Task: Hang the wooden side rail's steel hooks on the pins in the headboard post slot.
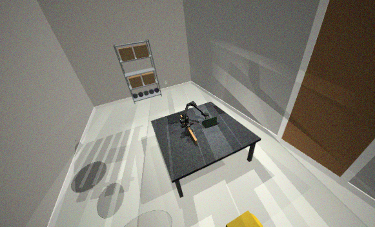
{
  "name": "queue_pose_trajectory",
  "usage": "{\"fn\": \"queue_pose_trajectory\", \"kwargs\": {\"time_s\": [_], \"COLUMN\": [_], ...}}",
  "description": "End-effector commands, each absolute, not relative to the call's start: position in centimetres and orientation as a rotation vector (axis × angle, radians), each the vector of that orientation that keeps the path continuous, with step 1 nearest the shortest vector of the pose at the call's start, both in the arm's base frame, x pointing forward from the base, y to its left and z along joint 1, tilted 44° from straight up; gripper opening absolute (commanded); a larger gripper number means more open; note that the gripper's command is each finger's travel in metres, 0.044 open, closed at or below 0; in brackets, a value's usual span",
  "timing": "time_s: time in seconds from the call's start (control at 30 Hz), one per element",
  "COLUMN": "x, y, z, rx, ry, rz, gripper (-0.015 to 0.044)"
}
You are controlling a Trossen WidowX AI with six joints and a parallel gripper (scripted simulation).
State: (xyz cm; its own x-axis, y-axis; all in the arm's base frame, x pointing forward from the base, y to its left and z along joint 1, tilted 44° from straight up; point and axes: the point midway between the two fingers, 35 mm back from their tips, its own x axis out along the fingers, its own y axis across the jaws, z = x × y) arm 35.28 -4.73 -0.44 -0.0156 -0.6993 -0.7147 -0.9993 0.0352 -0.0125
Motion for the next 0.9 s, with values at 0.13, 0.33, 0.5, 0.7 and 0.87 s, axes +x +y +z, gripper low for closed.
{"fn": "queue_pose_trajectory", "kwargs": {"time_s": [0.13,0.33,0.5,0.7,0.87], "x": [35.63,35.63,35.64,35.64,35.64], "y": [-4.28,-4.21,-4.16,-4.08,-4.03], "z": [-0.02,0.05,0.11,0.18,0.24], "rx": [-1.721,-1.721,-1.721,-1.721,-1.721], "ry": [1.755,1.755,1.755,1.755,1.755], "rz": [0.701,0.701,0.701,0.701,0.701], "gripper": [0.0,0.0,0.0,0.0,0.0]}}
